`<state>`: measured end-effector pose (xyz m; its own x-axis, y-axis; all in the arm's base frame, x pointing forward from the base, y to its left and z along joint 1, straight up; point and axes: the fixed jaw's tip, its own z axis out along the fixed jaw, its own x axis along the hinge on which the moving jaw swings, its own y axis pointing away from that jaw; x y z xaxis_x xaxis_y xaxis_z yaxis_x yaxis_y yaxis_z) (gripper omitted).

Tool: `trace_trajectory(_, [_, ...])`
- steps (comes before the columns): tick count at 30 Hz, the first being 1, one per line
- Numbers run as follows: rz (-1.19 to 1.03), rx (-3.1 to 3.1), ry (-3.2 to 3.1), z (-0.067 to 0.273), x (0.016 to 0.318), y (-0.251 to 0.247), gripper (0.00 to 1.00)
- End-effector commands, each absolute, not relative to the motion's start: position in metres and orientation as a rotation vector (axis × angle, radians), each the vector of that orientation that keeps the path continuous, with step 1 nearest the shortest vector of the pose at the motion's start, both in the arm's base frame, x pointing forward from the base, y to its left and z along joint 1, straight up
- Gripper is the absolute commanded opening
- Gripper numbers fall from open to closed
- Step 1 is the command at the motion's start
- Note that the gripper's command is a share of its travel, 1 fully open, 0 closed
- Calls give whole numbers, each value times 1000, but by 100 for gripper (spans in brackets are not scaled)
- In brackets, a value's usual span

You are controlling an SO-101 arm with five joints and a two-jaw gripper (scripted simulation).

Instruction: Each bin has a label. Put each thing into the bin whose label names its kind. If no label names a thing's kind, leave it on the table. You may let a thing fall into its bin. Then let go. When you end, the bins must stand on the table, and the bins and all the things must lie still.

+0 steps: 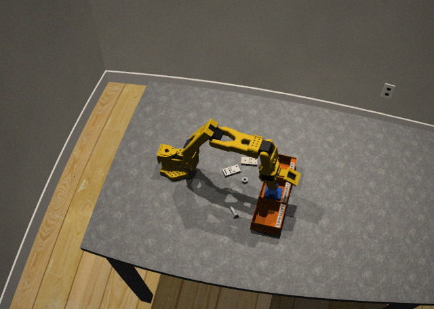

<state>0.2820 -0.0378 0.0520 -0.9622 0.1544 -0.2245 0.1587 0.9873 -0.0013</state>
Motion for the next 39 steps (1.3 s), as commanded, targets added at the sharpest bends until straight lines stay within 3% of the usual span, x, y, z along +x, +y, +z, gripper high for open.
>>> trace_trajectory(1, [-32, 224, 2833, 67, 288, -36, 0])
trace_trajectory(39, [-35, 221, 2799, 62, 291, -37, 0])
